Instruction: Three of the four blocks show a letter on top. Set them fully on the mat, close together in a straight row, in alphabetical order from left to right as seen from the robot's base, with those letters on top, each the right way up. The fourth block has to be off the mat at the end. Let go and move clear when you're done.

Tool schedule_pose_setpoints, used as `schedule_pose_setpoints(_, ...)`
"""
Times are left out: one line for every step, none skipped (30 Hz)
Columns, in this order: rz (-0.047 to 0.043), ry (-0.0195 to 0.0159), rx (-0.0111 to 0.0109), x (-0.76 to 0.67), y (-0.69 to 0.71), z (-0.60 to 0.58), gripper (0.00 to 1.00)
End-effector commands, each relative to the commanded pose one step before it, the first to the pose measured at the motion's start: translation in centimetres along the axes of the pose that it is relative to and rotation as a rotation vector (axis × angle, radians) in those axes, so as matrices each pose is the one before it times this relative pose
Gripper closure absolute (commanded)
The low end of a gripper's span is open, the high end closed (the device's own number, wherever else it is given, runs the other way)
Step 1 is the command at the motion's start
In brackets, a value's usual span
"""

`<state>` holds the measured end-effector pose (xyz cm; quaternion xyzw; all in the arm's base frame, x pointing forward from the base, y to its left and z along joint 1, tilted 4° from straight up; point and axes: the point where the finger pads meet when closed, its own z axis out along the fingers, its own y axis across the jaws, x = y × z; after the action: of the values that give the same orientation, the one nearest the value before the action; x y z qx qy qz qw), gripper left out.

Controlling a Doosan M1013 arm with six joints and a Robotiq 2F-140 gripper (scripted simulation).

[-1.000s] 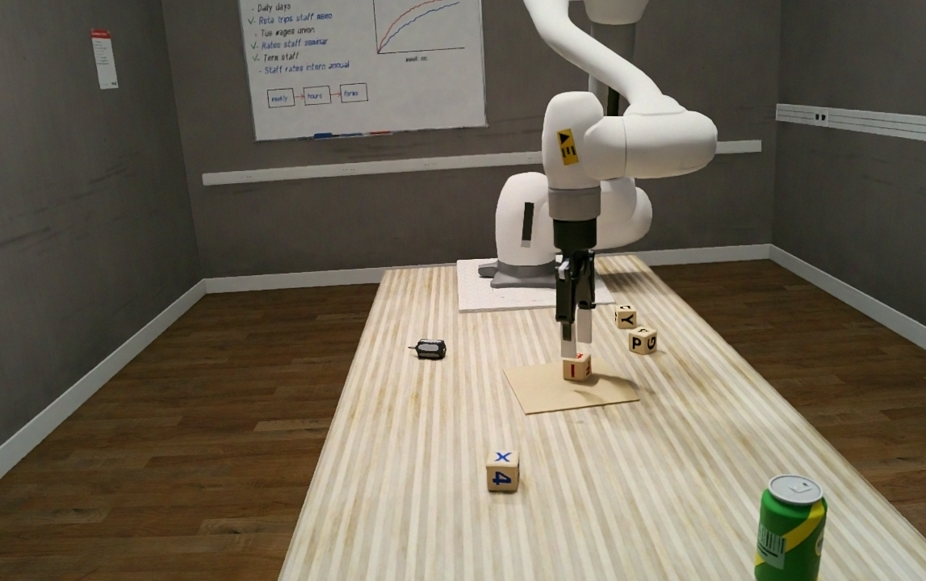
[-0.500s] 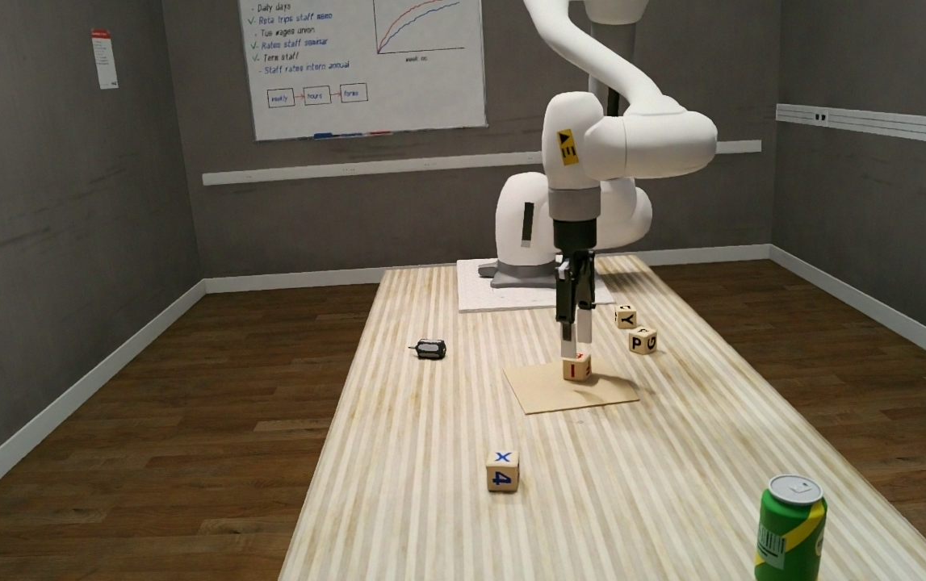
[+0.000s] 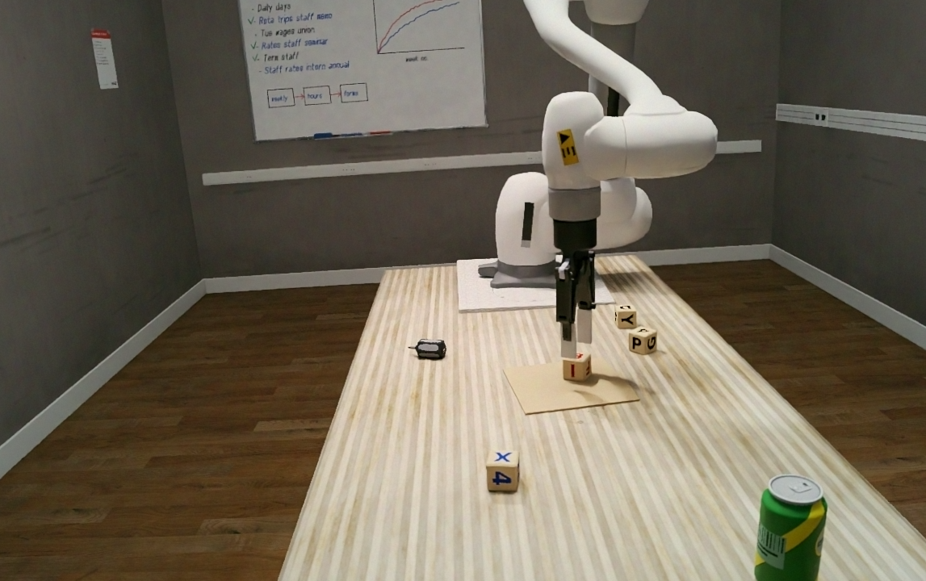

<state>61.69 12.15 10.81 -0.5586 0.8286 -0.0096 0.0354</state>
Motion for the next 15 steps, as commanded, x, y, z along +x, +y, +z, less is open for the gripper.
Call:
schedule_pose_setpoints(0.00012, -0.00097, 0.00089, -0.032, -0.033, -0.057, 0.47)
schedule_pose_setpoints(0.0, 0.0, 0.0, 0.0, 0.0, 0.031, 0.47)
schedule_pose_setpoints(0.0, 0.0, 0.0, 0.0, 0.0, 0.056, 0.47)
schedule_pose_setpoints(0.0, 0.0, 0.0, 0.0, 0.0, 0.086, 0.47)
schedule_pose_setpoints(0.0, 0.0, 0.0, 0.0, 0.0, 0.0, 0.47)
schedule_pose_setpoints(0.0, 0.0, 0.0, 0.0, 0.0, 0.0, 0.47)
schedule_pose_setpoints(0.0, 0.0, 0.0, 0.0, 0.0, 0.118, 0.47)
schedule_pose_setpoints(0.0, 0.0, 0.0, 0.0, 0.0, 0.152, 0.47)
schedule_pose_setpoints(0.0, 0.0, 0.0, 0.0, 0.0, 0.184, 0.47)
schedule_pose_setpoints(0.0, 0.0, 0.0, 0.0, 0.0, 0.215, 0.47)
schedule_pose_setpoints(0.0, 0.0, 0.0, 0.0, 0.0, 0.243, 0.47)
schedule_pose_setpoints(0.0, 0.0, 0.0, 0.0, 0.0, 0.266, 0.47)
schedule_pose_setpoints(0.0, 0.0, 0.0, 0.0, 0.0, 0.286, 0.47)
schedule_pose_setpoints(0.0, 0.0, 0.0, 0.0, 0.0, 0.3, 0.47)
schedule_pose_setpoints(0.0, 0.0, 0.0, 0.0, 0.0, 0.308, 0.47)
